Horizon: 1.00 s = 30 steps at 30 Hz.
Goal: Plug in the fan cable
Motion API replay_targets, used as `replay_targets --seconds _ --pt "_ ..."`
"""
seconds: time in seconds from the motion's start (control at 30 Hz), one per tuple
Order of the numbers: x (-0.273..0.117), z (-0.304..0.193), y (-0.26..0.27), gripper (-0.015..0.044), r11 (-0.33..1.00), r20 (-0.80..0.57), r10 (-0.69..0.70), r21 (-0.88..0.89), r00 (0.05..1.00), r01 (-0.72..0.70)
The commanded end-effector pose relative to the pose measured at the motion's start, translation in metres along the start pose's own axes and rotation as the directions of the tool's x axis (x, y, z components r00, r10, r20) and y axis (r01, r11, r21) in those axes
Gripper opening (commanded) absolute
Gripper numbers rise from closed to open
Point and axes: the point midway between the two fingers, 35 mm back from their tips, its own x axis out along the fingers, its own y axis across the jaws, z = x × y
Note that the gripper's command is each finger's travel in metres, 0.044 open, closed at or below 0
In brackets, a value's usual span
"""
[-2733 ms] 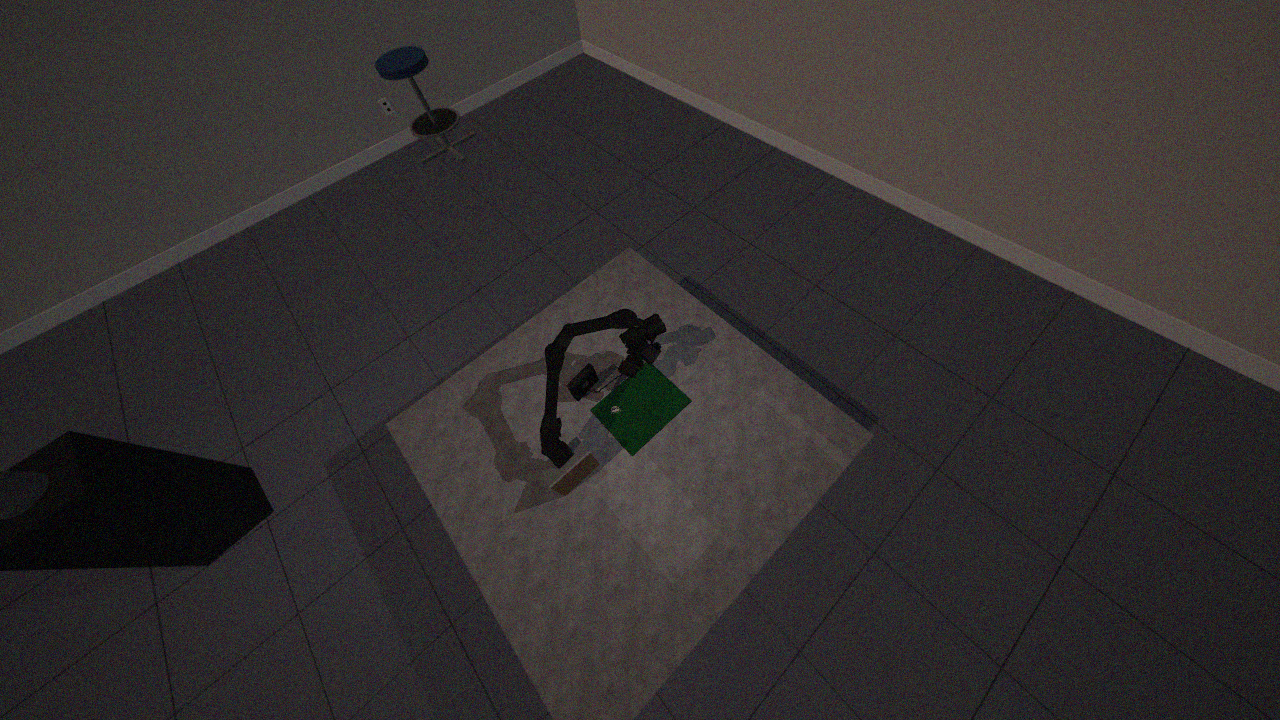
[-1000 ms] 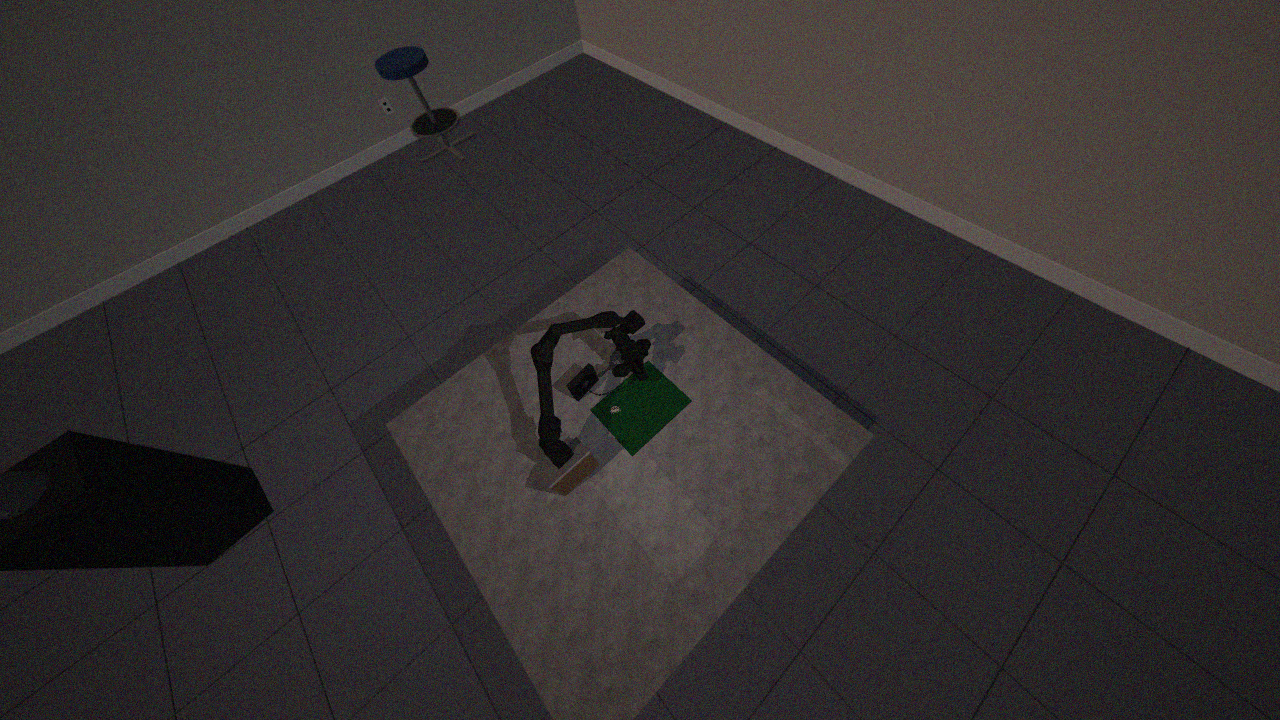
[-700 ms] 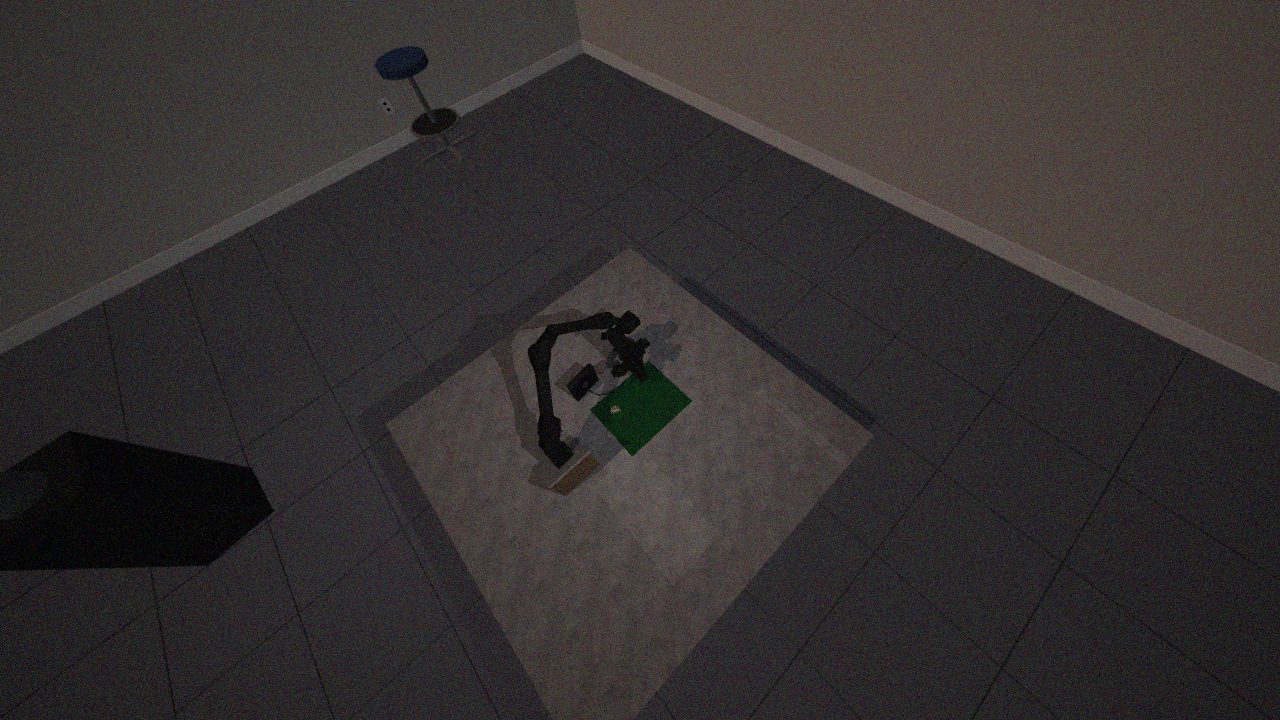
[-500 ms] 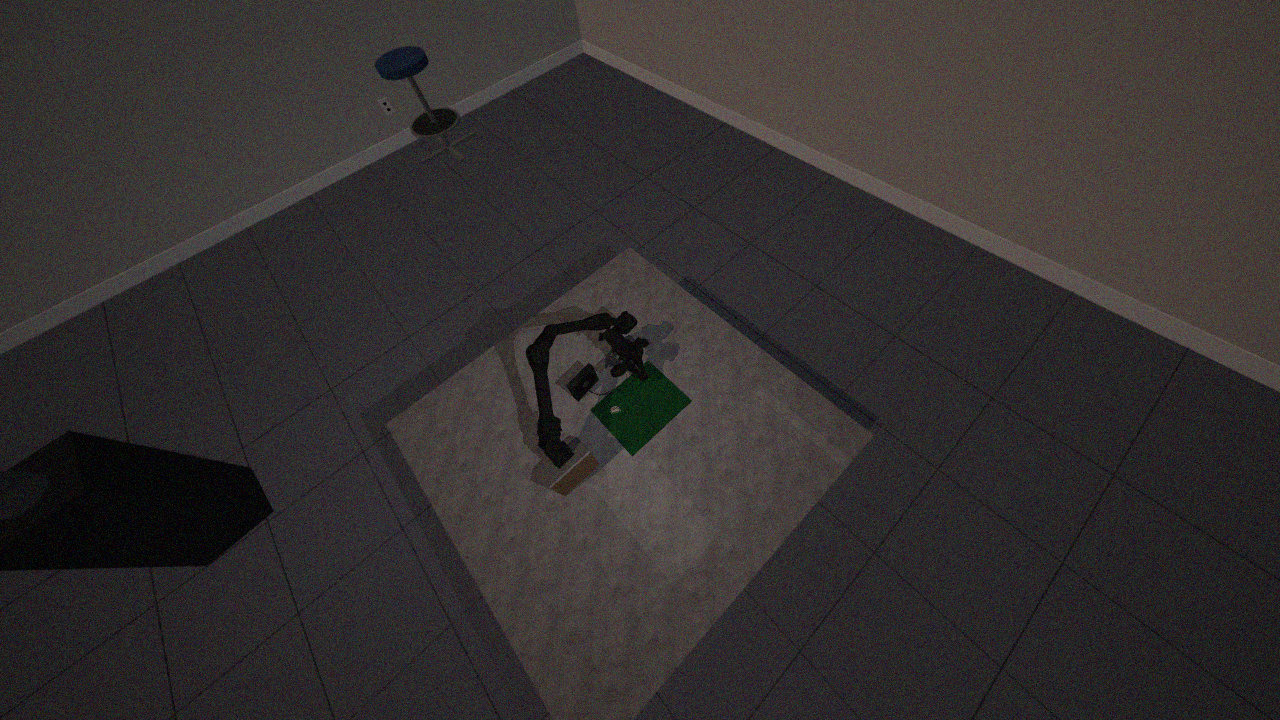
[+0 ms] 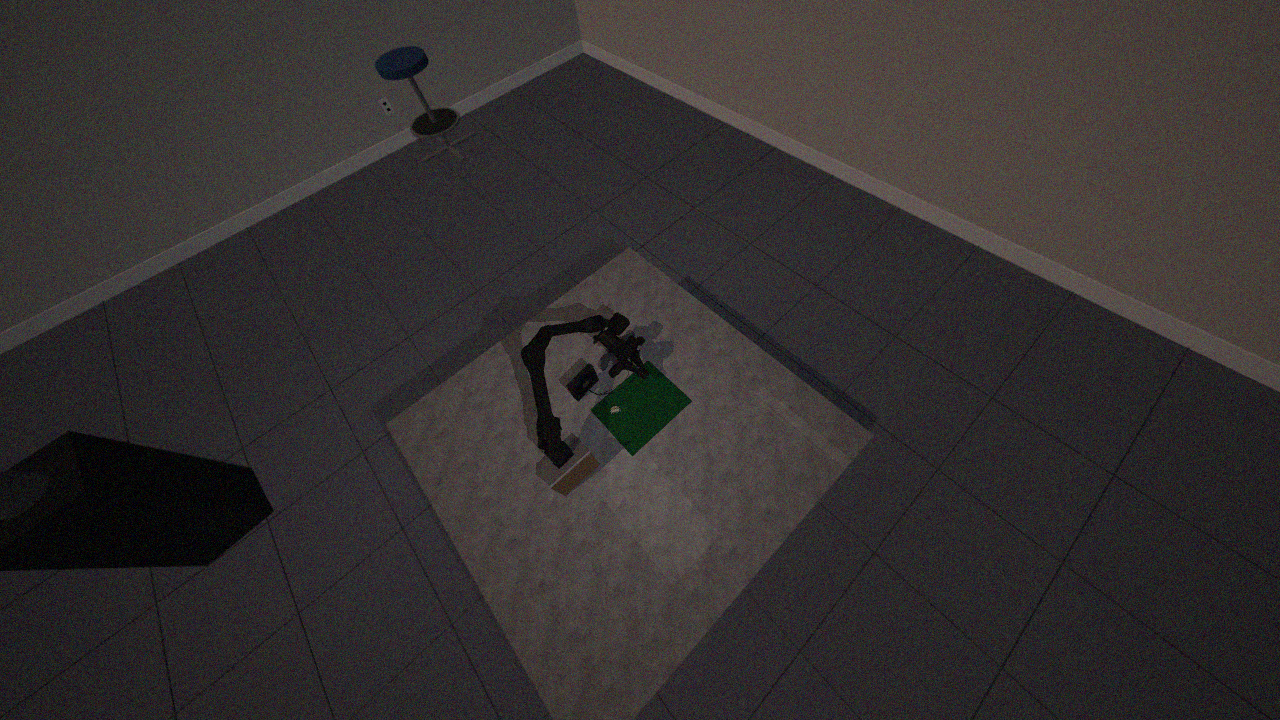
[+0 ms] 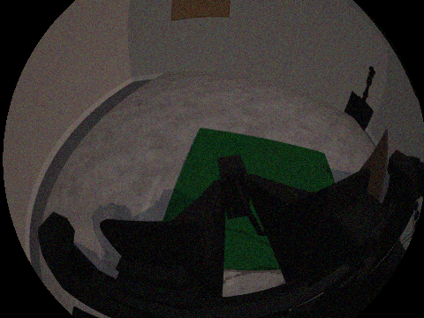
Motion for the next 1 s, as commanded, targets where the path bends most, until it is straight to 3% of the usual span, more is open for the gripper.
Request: replay_targets --seconds 0.0,0.97 --pt "-0.004 0.002 0.001 0.0 1.0 0.065 0.019 0.022 0.998 -0.021" --pt "-0.034 -0.002 0.008 0.0 0.975 0.387 0.15 0.095 0.91 -0.201"
